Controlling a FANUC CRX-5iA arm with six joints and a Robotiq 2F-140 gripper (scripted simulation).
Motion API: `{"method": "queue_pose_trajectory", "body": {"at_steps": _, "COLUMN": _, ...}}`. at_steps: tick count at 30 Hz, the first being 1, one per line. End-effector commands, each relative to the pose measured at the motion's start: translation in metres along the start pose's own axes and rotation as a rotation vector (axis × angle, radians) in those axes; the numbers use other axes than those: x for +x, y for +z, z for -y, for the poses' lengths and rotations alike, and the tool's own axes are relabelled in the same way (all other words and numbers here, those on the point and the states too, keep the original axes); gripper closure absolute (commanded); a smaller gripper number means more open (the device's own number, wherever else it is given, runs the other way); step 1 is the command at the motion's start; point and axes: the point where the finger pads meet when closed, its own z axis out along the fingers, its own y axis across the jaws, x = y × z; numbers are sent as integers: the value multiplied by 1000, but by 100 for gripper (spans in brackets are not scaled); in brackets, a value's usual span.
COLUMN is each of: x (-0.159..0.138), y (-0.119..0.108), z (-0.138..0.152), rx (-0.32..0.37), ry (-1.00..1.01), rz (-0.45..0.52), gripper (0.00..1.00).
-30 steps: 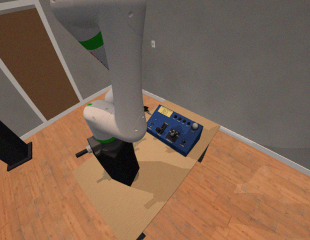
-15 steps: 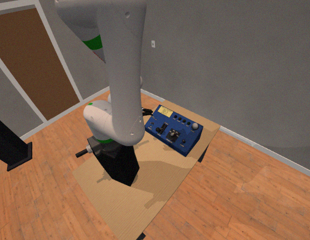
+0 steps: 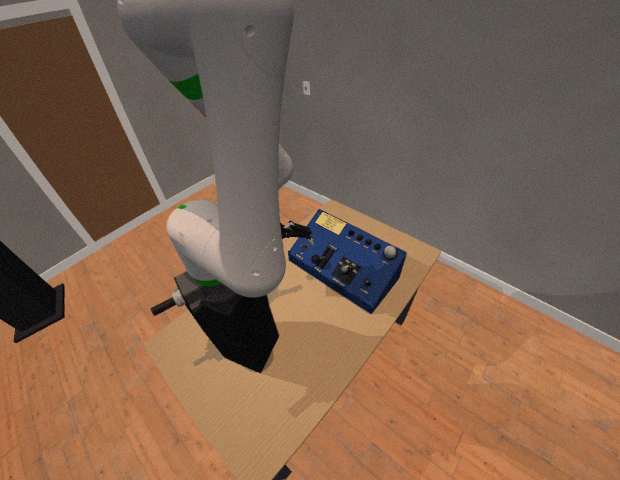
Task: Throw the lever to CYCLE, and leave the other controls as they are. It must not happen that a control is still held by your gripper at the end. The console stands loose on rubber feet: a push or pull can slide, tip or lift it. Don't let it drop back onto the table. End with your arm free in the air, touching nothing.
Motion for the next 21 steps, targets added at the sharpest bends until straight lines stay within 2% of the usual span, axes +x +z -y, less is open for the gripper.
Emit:
{"method": "queue_pose_trajectory", "body": {"at_steps": 1, "x": 1, "y": 2, "z": 0, "rx": 3, "ry": 71, "rz": 7, "gripper": 0}}
{"method": "queue_pose_trajectory", "body": {"at_steps": 2, "x": 1, "y": 2, "z": 0, "rx": 3, "ry": 71, "rz": 7, "gripper": 0}}
{"method": "queue_pose_trajectory", "body": {"at_steps": 3, "x": 4, "y": 4, "z": 1, "rx": -6, "ry": 202, "rz": 6, "gripper": 0}}
{"method": "queue_pose_trajectory", "body": {"at_steps": 9, "x": 4, "y": 4, "z": 1, "rx": -6, "ry": 202, "rz": 6, "gripper": 0}}
{"method": "queue_pose_trajectory", "body": {"at_steps": 10, "x": 7, "y": 7, "z": 3, "rx": -14, "ry": 336, "rz": 4, "gripper": 0}}
{"method": "queue_pose_trajectory", "body": {"at_steps": 17, "x": 7, "y": 7, "z": 3, "rx": -14, "ry": 336, "rz": 4, "gripper": 0}}
{"method": "queue_pose_trajectory", "body": {"at_steps": 18, "x": 10, "y": 9, "z": 4, "rx": -22, "ry": 472, "rz": 2, "gripper": 0}}
{"method": "queue_pose_trajectory", "body": {"at_steps": 21, "x": 10, "y": 9, "z": 4, "rx": -22, "ry": 472, "rz": 2, "gripper": 0}}
